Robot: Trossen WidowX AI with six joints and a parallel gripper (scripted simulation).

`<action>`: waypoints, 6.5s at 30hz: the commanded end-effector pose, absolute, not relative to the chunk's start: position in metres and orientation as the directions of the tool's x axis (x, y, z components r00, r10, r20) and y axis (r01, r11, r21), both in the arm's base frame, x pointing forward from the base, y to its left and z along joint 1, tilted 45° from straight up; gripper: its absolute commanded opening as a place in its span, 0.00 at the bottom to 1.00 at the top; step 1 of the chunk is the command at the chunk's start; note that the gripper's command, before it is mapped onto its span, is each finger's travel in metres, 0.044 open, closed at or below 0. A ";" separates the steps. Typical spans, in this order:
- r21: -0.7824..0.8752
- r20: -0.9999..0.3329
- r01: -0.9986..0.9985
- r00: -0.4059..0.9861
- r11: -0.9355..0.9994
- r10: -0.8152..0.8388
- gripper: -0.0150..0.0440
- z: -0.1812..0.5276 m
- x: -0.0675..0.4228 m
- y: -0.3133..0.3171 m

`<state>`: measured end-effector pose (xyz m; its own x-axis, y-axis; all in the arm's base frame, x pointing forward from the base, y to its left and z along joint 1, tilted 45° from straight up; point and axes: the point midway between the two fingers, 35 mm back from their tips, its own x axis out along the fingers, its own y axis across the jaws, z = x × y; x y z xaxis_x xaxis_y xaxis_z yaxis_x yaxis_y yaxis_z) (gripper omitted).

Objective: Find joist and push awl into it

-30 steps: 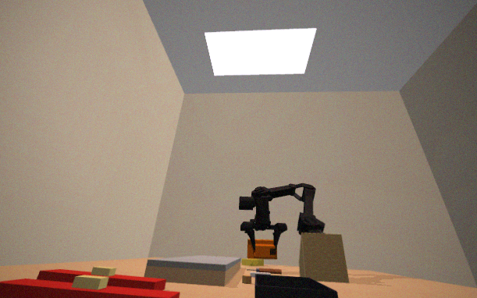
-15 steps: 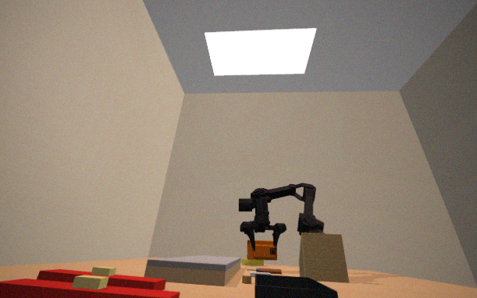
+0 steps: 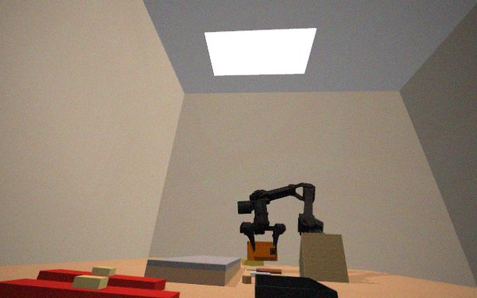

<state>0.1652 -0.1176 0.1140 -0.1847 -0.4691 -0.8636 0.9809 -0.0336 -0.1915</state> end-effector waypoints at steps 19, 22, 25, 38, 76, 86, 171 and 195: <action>-0.185 -0.919 0.982 -0.182 -0.025 -0.350 0.25 0.118 0.167 -0.121; -0.186 -0.926 0.982 -0.183 -0.025 -0.331 0.25 0.118 0.167 -0.121; -0.185 -0.932 0.982 -0.184 -0.025 -0.312 0.25 0.118 0.167 -0.122; -0.181 -0.954 0.983 -0.181 -0.023 -0.238 0.25 0.119 0.168 -0.124; -0.184 -0.983 0.983 -0.183 -0.018 0.008 0.25 0.120 0.167 -0.130; -0.179 -0.980 0.984 -0.177 -0.018 0.086 0.25 0.121 0.167 -0.133; -0.156 -0.955 0.987 -0.141 -0.038 0.261 0.90 0.103 0.159 -0.153; -0.156 -0.955 0.987 -0.141 -0.038 0.261 0.90 0.104 0.159 -0.153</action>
